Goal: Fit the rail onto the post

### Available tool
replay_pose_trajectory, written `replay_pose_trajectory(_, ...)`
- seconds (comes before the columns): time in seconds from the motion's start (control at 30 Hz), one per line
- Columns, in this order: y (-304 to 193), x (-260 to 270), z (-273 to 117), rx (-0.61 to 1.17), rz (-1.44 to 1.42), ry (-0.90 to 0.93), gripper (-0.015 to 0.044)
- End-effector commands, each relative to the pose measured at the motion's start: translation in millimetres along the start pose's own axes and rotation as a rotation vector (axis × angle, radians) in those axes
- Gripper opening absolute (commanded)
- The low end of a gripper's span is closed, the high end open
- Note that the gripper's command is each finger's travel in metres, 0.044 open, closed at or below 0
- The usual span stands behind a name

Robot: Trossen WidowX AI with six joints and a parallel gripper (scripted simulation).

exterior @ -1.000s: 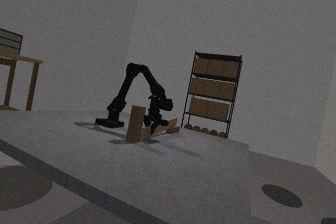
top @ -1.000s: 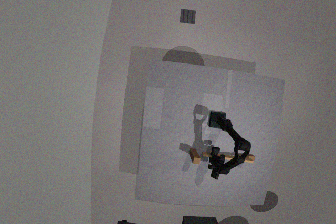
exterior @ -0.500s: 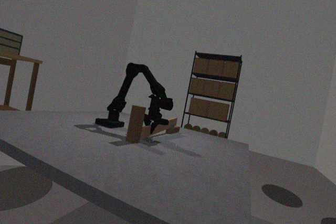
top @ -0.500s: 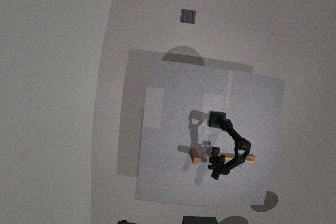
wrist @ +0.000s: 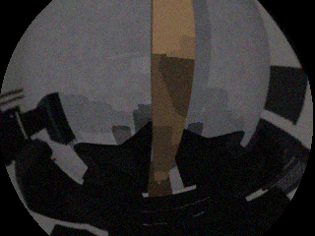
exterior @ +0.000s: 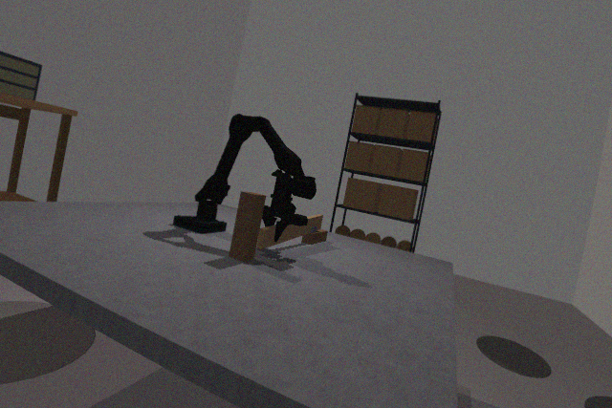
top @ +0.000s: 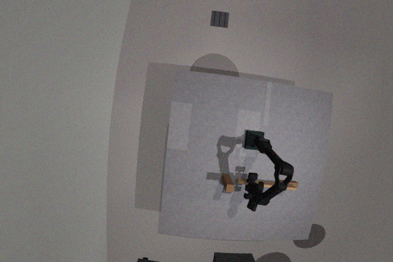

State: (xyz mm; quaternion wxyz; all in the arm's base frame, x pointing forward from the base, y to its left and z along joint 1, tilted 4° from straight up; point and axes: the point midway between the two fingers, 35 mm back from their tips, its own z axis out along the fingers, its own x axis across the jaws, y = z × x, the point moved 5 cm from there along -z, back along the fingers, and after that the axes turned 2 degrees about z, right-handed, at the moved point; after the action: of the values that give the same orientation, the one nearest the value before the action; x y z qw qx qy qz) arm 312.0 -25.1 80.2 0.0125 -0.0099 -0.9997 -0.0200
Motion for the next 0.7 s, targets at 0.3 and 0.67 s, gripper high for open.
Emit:
replay_pose_trajectory(0.3, 0, -3, -10, -0.004, -0.002, -0.012, 0.0000)
replay_pose_trajectory(0.67, 0, -3, -15, -0.004, -0.002, -0.012, 0.0000)
